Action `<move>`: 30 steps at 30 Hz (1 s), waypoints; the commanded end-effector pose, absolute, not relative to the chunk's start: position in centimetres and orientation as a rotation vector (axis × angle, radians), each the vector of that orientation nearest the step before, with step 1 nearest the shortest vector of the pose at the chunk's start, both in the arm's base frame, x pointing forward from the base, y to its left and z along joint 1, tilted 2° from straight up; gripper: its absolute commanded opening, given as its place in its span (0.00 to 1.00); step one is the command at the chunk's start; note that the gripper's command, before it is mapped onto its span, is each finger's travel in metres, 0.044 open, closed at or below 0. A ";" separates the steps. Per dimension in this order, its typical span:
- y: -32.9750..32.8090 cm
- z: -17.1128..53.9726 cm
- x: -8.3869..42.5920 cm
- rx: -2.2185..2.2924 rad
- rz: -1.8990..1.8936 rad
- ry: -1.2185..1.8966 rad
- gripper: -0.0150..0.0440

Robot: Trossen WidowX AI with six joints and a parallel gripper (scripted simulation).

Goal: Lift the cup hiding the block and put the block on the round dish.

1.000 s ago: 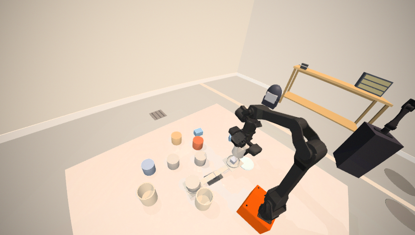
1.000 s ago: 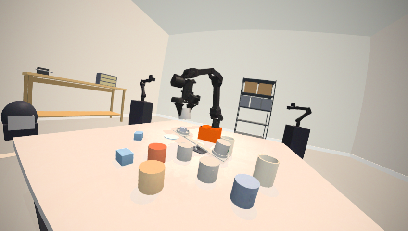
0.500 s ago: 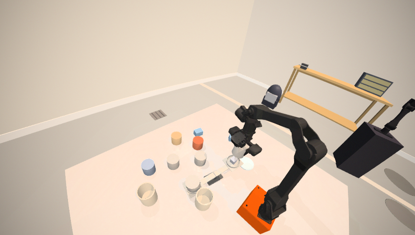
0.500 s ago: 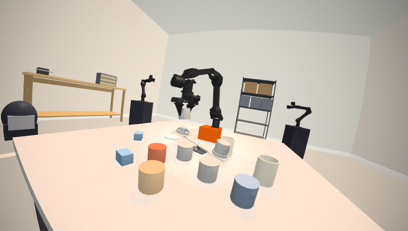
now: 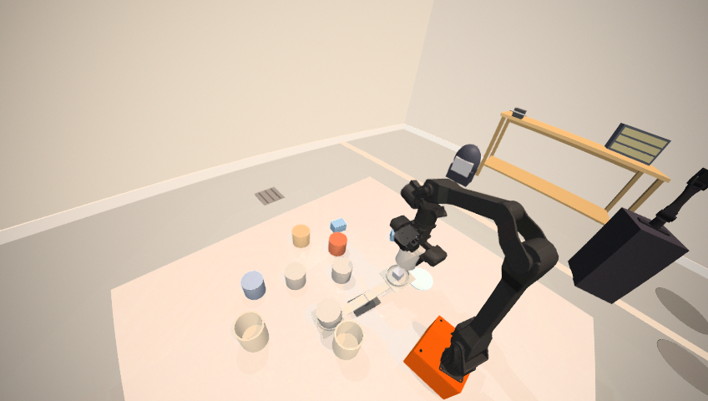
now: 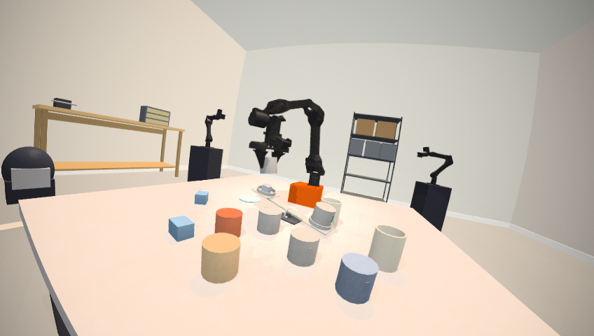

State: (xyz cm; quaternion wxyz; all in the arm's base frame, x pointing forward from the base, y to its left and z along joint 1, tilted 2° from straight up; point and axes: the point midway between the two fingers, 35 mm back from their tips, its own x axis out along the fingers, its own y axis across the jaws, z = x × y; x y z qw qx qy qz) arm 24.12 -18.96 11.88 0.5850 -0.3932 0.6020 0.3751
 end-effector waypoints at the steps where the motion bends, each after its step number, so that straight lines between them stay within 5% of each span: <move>1: -19.0 11.9 24.1 -0.918 0.874 1.404 0.25; 17: -19.4 11.6 23.8 -0.919 0.873 1.404 0.25; 30: -26.7 7.4 16.0 -0.925 0.865 1.412 0.25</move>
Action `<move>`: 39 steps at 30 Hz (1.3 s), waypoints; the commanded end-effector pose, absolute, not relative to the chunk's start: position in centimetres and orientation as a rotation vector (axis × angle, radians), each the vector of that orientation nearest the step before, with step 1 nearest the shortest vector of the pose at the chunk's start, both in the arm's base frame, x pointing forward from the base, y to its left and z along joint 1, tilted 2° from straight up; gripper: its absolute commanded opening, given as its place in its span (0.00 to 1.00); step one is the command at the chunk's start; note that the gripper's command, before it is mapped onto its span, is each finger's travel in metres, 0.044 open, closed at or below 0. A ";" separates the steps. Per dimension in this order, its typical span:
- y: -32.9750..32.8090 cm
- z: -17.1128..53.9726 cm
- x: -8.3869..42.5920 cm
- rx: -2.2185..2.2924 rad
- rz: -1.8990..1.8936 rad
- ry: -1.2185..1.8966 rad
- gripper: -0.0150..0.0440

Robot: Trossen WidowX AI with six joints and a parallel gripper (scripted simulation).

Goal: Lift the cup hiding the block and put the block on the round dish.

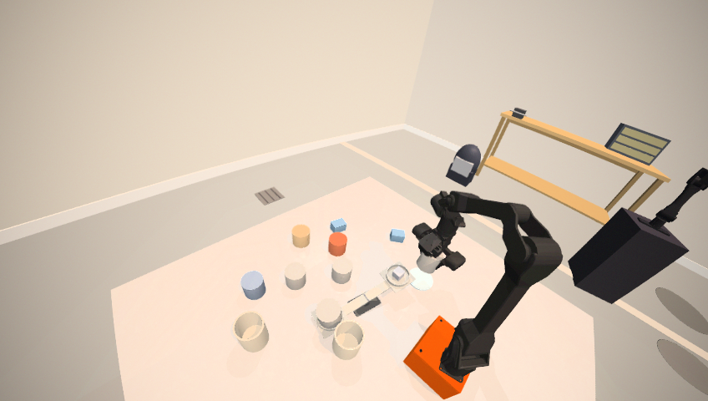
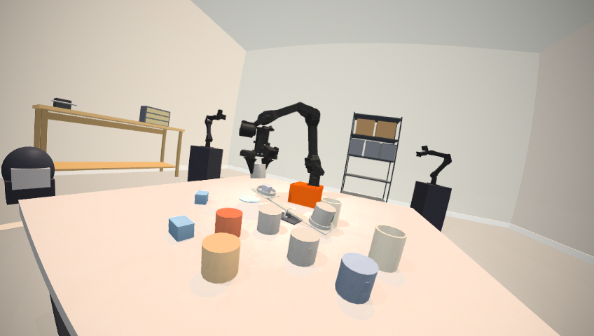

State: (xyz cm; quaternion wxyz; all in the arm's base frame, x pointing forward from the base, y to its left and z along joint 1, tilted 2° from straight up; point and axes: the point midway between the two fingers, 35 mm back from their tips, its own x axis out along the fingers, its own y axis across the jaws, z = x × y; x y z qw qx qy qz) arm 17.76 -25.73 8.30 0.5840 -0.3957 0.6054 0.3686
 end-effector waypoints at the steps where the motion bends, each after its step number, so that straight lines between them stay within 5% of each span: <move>1: -27.2 7.1 15.3 -0.925 0.865 1.413 0.25; 13: -30.3 3.5 6.3 -0.929 0.862 1.428 0.25; 39: -30.6 -1.9 6.1 -0.928 0.862 1.428 0.25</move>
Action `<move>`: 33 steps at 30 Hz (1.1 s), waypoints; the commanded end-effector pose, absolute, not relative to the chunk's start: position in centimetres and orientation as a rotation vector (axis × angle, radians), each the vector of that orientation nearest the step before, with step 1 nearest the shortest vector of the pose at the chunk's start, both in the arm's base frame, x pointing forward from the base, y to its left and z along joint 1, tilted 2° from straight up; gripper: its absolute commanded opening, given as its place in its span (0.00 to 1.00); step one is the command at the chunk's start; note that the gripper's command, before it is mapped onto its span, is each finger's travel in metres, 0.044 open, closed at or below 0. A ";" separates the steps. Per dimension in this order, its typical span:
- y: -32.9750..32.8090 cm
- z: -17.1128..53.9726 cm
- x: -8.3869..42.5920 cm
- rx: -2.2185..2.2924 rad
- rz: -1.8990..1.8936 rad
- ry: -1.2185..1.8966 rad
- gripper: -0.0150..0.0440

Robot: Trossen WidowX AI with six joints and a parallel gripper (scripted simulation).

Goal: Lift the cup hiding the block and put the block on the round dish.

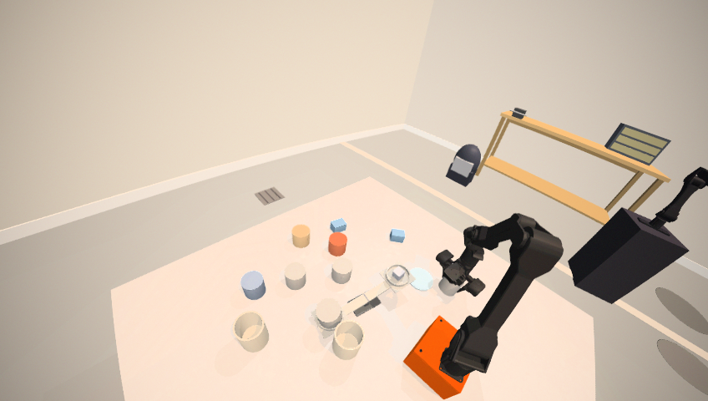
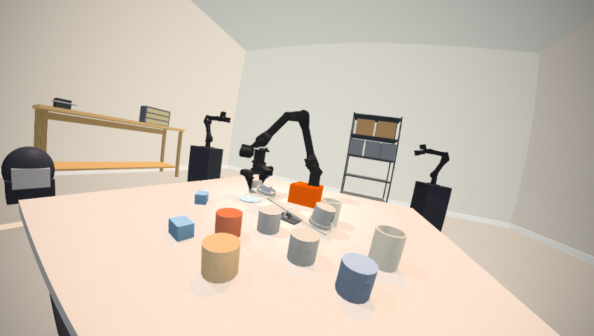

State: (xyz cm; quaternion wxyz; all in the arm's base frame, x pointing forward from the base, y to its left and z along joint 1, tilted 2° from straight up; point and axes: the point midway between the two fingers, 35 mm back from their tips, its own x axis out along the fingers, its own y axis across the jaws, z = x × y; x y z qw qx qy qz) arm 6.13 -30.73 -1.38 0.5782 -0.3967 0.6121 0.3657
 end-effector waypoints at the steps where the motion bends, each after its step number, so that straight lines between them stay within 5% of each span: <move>1: -30.6 -2.1 6.1 -0.928 0.862 1.428 0.25; 3: -30.6 -2.4 6.1 -0.928 0.862 1.428 0.25; 20: -30.7 -0.7 6.2 -0.928 0.858 1.431 1.00; 28: -30.3 3.4 6.2 -0.929 0.862 1.428 1.00; 33: -29.3 4.2 10.2 -1.009 0.899 1.368 0.78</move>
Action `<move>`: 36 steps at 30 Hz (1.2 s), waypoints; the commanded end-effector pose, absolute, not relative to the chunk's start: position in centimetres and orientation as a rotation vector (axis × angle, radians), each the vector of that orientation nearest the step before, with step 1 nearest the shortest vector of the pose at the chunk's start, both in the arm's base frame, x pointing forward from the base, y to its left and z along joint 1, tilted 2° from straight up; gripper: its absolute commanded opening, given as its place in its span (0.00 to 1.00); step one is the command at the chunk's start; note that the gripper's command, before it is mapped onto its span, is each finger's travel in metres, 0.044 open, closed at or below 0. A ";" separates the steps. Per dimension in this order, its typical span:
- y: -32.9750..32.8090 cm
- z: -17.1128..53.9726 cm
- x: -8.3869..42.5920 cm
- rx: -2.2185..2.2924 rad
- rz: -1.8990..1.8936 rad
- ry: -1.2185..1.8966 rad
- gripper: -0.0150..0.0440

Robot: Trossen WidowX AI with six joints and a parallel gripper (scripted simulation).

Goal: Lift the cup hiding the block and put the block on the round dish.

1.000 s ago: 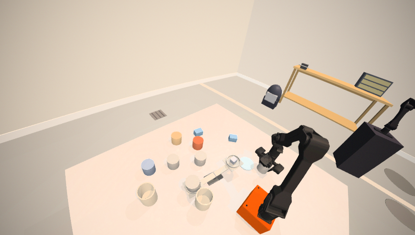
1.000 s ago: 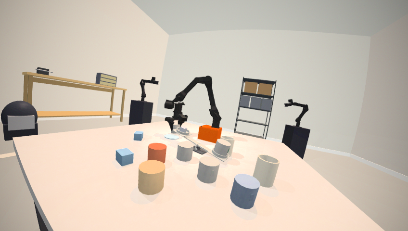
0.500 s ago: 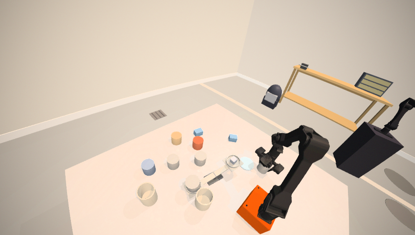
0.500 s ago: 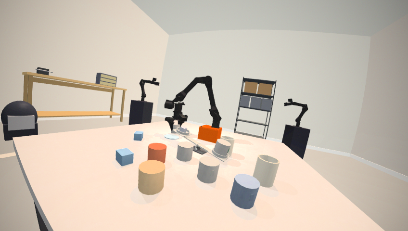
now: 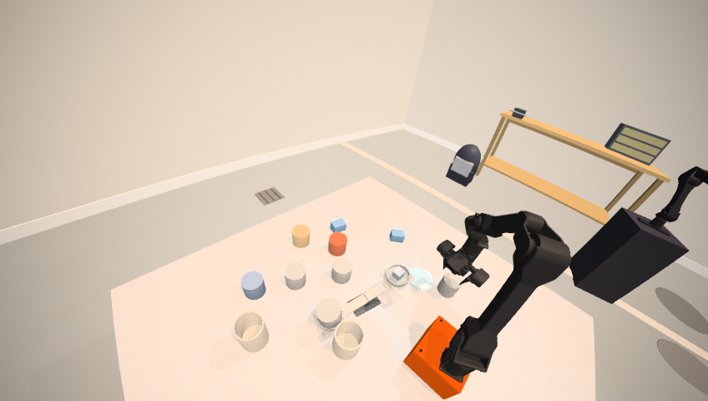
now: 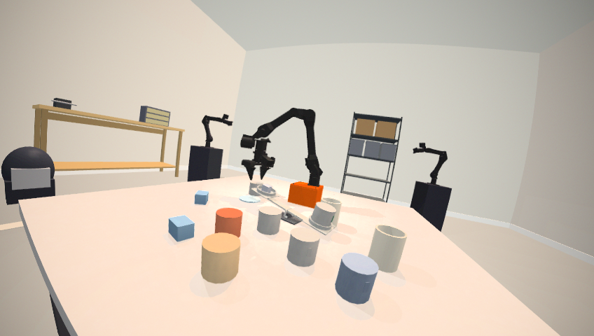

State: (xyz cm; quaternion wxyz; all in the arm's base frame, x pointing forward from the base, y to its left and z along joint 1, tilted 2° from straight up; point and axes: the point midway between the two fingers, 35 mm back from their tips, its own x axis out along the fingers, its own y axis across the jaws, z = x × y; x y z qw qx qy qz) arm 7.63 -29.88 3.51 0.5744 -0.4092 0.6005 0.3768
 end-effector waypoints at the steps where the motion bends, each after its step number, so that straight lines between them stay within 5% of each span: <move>1: -29.0 4.4 11.0 -1.010 0.903 1.366 0.73; 15: -18.9 7.8 24.3 -1.035 0.969 1.354 0.69; 36: -18.3 5.0 24.9 -1.037 0.972 1.354 0.69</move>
